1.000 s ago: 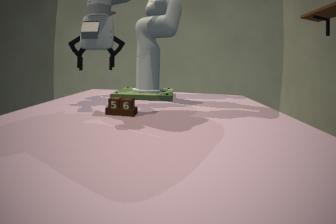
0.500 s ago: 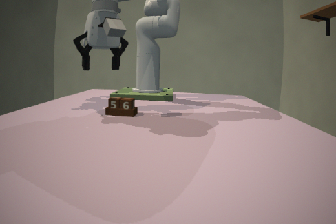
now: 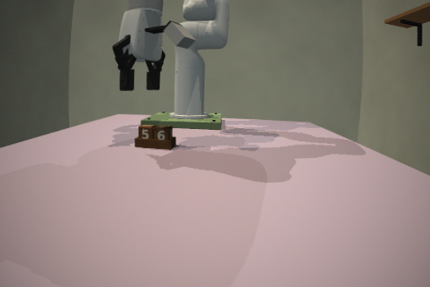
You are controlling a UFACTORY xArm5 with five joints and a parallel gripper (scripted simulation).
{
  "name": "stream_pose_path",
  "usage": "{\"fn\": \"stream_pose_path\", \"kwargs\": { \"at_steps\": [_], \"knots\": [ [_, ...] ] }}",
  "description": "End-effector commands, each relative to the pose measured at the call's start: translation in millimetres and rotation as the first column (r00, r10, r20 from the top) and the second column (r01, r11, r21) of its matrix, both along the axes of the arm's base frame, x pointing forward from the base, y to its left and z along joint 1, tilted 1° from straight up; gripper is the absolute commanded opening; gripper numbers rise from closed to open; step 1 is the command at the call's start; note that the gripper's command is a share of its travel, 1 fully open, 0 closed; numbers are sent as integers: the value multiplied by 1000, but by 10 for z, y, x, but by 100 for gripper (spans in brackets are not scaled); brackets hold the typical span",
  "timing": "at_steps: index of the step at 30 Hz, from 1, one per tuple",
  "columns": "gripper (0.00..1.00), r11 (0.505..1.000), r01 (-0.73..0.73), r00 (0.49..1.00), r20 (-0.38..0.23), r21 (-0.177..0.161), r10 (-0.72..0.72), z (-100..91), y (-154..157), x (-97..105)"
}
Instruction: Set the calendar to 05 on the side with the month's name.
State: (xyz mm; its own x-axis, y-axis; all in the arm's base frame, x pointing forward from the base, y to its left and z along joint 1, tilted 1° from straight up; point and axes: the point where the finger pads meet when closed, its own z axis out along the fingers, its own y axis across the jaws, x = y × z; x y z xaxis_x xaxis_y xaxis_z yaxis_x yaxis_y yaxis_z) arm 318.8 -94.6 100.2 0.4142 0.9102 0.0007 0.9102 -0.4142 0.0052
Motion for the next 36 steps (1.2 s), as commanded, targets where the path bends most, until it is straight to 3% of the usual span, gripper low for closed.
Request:
{"fn": "stream_pose_path", "kwargs": {
  "at_steps": [1,7,8,36],
  "knots": [
    [100,985,-172,985,1,-1,172,1,130,122],
    [100,966,-258,966,0,-1,258,-3,202,173],
    [47,966,-258,966,0,-1,258,-3,202,173],
    [47,966,-258,966,0,-1,258,-3,202,173]
  ]
}}
